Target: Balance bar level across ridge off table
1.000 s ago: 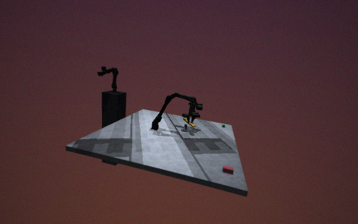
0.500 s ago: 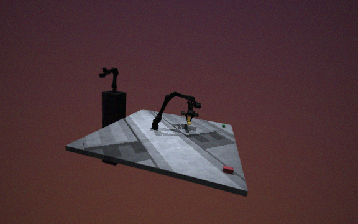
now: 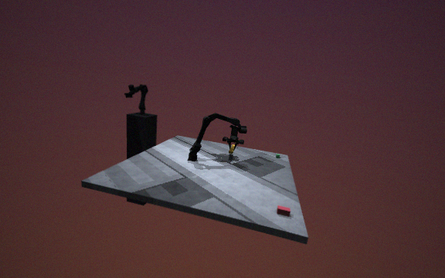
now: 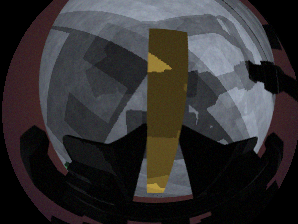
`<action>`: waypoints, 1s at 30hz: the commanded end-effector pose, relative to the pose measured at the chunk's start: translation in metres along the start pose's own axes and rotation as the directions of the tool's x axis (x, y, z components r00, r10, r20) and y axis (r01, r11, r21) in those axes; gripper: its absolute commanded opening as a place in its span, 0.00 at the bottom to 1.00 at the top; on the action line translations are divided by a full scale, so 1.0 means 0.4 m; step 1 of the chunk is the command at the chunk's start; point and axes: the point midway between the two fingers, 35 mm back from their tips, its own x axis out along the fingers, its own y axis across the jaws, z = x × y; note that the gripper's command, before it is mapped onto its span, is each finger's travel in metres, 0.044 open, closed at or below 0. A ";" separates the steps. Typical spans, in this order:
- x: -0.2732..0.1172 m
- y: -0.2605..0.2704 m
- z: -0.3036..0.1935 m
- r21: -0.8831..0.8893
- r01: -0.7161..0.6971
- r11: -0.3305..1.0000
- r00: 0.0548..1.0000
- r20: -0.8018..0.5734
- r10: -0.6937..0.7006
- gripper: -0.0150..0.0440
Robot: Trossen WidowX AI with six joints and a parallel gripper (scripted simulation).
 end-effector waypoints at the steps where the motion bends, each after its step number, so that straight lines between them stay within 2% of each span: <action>1: 0.013 -0.006 -0.002 0.007 0.000 1.000 1.000 0.000 0.000 0.25; 22: 0.098 -0.013 0.000 0.009 0.000 1.000 1.000 0.000 0.000 0.25; 30: 0.101 -0.013 0.000 0.009 0.000 1.000 1.000 0.000 0.000 0.25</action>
